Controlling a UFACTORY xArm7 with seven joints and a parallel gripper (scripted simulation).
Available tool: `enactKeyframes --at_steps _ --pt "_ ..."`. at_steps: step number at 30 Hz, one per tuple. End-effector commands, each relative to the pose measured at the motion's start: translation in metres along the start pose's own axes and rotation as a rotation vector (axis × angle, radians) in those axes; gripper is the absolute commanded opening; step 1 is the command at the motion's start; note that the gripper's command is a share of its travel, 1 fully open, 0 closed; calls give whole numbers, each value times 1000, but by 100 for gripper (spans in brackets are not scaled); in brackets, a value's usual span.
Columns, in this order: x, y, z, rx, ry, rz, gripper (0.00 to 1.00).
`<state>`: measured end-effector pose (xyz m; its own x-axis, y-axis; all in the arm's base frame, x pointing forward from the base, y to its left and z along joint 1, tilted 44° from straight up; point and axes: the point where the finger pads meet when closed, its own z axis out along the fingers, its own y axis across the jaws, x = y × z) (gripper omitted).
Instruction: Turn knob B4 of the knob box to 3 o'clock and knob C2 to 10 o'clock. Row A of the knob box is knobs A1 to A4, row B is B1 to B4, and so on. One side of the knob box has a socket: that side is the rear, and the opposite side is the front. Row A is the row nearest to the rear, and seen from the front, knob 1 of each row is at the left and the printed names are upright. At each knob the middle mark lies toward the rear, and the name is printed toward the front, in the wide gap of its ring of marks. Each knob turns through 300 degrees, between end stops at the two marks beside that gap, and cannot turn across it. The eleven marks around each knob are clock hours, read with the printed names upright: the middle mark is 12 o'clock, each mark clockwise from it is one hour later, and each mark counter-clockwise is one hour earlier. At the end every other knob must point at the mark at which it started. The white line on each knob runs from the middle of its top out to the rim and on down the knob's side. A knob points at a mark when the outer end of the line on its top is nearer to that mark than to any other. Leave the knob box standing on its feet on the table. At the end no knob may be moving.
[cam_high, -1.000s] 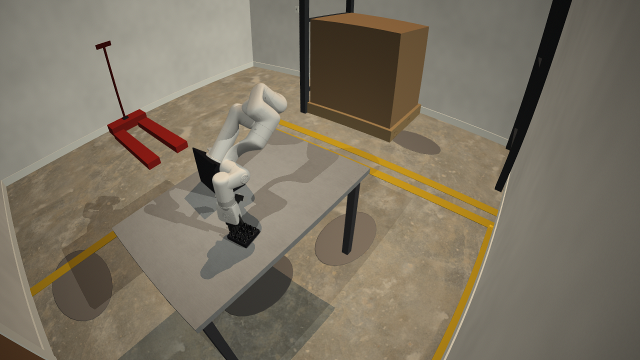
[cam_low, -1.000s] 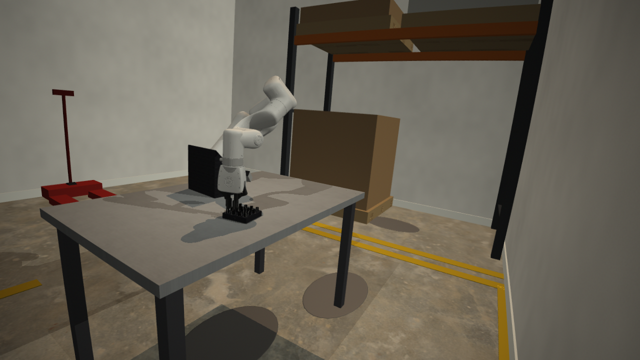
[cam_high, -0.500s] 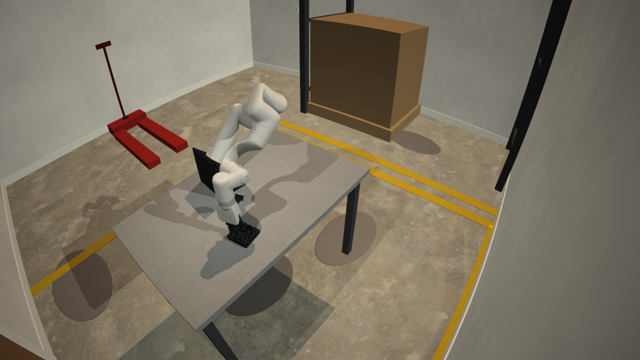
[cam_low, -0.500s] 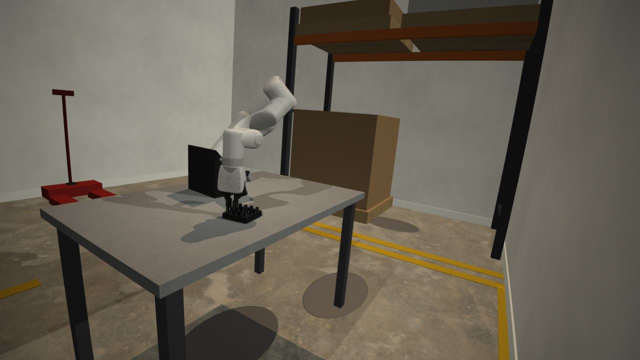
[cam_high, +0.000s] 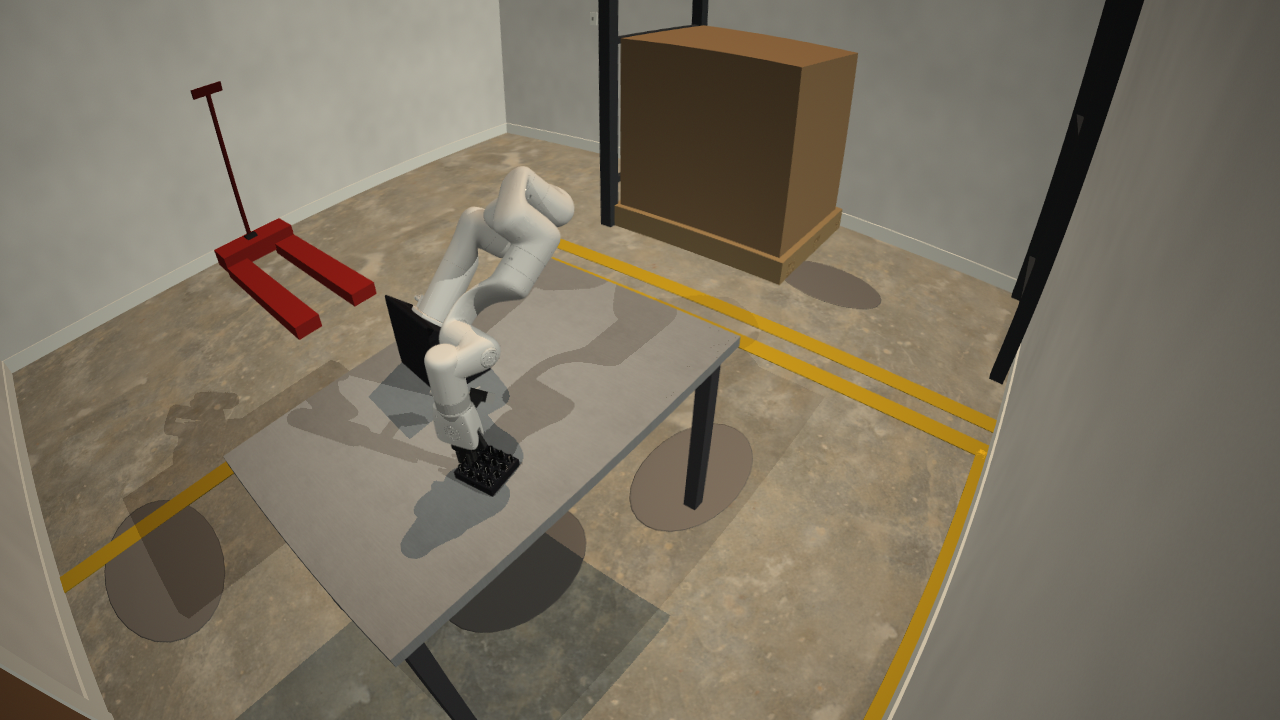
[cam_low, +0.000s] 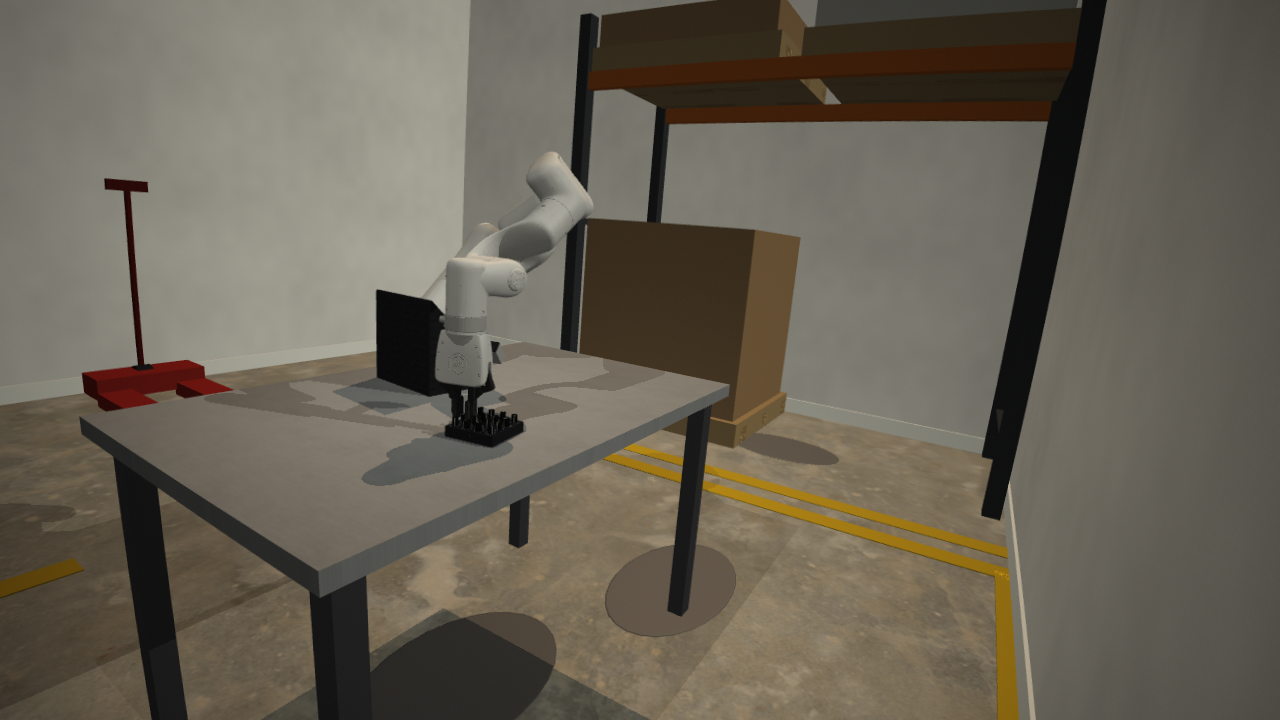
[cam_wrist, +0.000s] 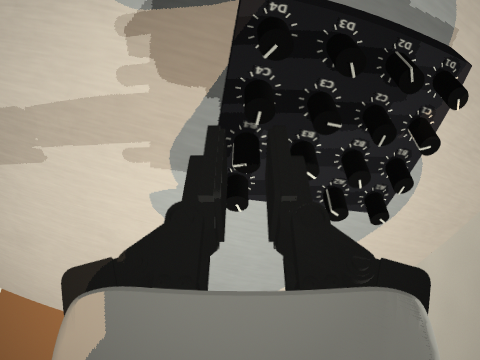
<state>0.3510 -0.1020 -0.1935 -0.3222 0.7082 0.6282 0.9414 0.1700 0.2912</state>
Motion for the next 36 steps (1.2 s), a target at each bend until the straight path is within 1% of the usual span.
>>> enactKeyframes --at_steps 1,2,36 --pt "-2 0 -2 -1 -4 0 19" --pt "-2 0 -2 -1 -4 0 8" --pt "-2 0 -2 -1 -4 11 8"
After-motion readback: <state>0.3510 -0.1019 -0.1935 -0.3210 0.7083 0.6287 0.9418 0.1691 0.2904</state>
